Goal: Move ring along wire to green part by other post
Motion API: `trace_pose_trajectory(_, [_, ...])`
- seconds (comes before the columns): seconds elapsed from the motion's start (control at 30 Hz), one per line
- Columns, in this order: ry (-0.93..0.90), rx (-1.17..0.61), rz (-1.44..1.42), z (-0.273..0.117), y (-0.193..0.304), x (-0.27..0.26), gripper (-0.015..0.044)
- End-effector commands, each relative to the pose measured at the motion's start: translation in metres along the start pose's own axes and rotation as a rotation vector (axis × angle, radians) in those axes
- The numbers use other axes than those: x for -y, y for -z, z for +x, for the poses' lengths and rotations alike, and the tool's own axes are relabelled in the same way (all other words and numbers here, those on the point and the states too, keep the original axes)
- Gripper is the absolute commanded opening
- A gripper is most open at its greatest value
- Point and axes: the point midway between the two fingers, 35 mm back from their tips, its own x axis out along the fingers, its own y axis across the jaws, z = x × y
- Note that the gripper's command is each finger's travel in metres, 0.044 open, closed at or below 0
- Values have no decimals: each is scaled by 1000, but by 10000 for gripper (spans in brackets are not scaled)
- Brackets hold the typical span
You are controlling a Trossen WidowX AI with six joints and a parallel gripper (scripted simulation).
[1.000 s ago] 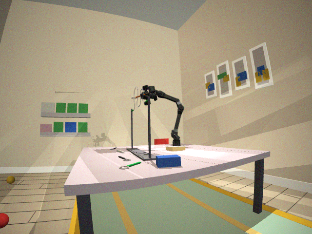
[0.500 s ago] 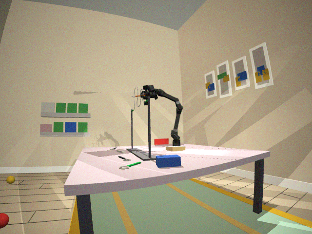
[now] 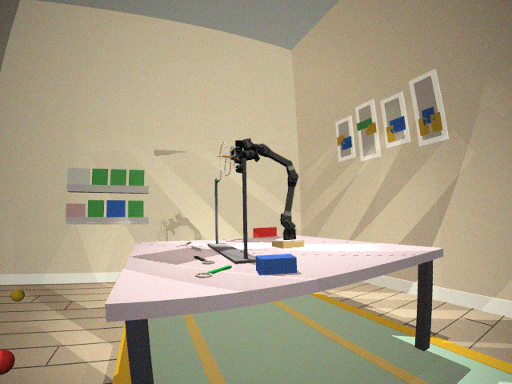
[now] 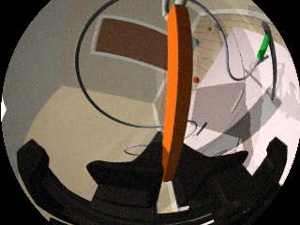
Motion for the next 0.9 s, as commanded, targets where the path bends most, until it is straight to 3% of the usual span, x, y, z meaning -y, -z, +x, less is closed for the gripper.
trace_pose_trajectory(0.0, [21, 8, -44, 1, -2, 0, -150])
trace_pose_trajectory(0.87, [190, 46, -329, 1, -4, 11, -150])
